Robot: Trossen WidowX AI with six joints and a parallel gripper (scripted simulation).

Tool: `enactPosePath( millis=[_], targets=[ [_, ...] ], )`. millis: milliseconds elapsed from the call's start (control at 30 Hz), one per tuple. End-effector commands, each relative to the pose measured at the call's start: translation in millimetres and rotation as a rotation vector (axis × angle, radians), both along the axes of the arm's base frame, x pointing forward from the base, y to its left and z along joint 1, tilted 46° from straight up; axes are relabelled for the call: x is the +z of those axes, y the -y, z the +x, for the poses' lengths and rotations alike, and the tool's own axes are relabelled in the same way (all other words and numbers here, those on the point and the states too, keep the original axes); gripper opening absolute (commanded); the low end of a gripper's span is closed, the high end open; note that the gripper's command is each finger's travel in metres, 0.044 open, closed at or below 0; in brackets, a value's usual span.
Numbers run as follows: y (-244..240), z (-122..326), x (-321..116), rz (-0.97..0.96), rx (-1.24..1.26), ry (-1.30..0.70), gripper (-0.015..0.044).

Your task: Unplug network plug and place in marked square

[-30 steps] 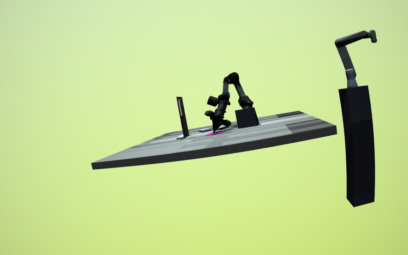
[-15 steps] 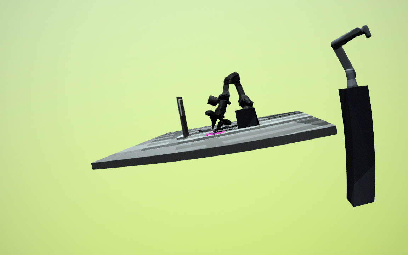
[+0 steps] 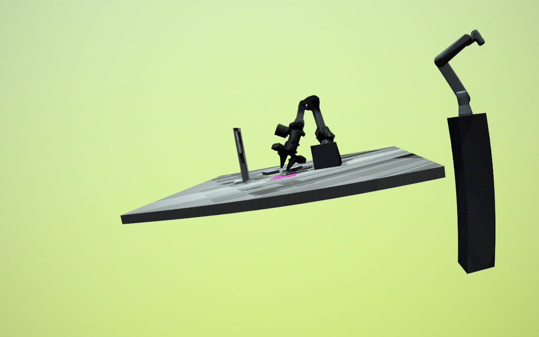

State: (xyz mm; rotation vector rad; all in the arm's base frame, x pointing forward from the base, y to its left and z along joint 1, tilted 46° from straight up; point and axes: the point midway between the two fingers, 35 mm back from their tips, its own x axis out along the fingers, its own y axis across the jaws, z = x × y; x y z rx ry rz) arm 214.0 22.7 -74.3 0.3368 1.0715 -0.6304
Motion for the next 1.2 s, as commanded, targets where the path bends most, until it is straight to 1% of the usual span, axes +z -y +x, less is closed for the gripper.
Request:
enactPosePath(
  millis=[0, 333, 1167],
  targets=[
    [-1.2, -0.1, 3.8, -0.001, -0.003, 0.006, 0.0156],
    [-4.3, -2.3, 10.0, 0.000, -0.002, 0.006, 0.0156],
    [-32.7, 3.9, 35.3, 0.005, -0.002, 0.003, 0.0156]
  ],
)
